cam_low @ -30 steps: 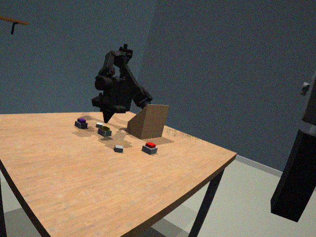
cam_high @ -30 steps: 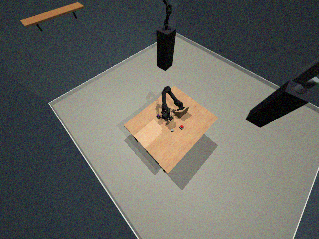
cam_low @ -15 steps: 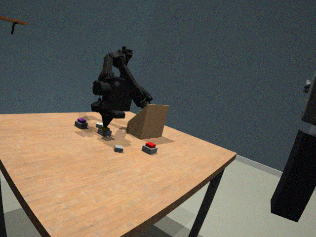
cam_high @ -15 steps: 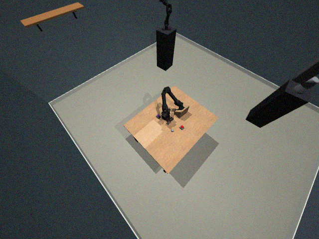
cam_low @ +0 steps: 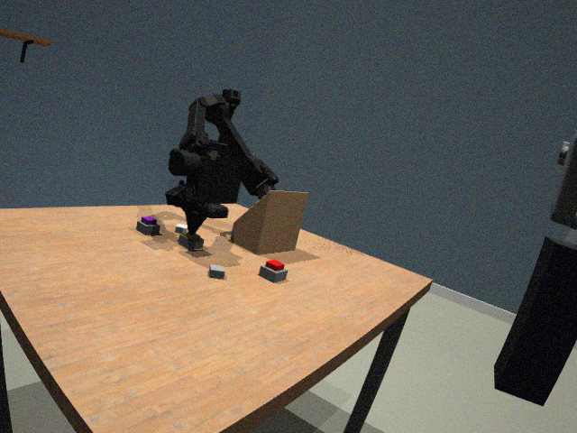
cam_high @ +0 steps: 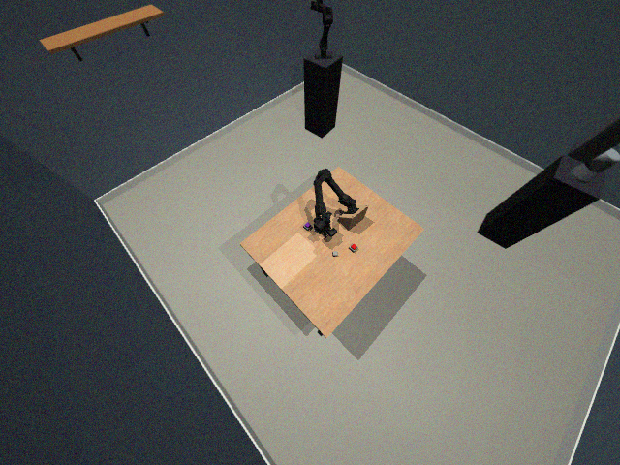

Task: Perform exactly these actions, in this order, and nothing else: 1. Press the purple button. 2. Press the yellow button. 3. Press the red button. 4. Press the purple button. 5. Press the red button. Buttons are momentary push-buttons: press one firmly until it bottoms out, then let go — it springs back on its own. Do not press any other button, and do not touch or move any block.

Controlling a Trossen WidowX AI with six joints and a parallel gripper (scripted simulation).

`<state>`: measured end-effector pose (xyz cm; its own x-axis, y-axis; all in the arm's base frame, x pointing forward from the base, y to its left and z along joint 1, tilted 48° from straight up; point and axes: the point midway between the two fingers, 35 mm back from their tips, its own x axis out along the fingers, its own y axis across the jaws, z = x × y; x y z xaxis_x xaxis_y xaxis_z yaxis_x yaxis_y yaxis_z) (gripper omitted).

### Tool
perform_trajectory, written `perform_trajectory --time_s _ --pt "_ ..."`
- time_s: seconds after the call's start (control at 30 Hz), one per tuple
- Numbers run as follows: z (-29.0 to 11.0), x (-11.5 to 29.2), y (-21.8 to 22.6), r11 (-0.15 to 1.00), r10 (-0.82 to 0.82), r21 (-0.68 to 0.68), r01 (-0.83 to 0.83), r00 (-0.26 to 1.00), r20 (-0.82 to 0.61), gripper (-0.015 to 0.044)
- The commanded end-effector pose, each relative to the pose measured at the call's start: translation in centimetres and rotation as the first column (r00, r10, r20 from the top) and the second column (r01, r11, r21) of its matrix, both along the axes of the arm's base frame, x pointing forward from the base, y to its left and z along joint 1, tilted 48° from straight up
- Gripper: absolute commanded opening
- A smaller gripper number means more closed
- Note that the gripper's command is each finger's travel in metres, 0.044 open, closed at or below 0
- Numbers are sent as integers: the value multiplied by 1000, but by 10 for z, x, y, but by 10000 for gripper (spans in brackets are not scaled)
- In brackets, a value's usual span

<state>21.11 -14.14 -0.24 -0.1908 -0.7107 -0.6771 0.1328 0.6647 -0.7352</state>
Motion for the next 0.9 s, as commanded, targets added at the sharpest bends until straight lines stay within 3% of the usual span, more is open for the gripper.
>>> perform_trajectory --time_s 0.0,0.47,0.63,0.87 --pt "-1 -3 0 1000 4 -1 -4 1000 -14 20" --pt "23 5 26 1000 4 2 -4 1000 -13 20" --pt "61 16 66 1000 4 4 -4 1000 -13 20" --pt "56 20 76 1000 7 10 -7 1000 -11 20"
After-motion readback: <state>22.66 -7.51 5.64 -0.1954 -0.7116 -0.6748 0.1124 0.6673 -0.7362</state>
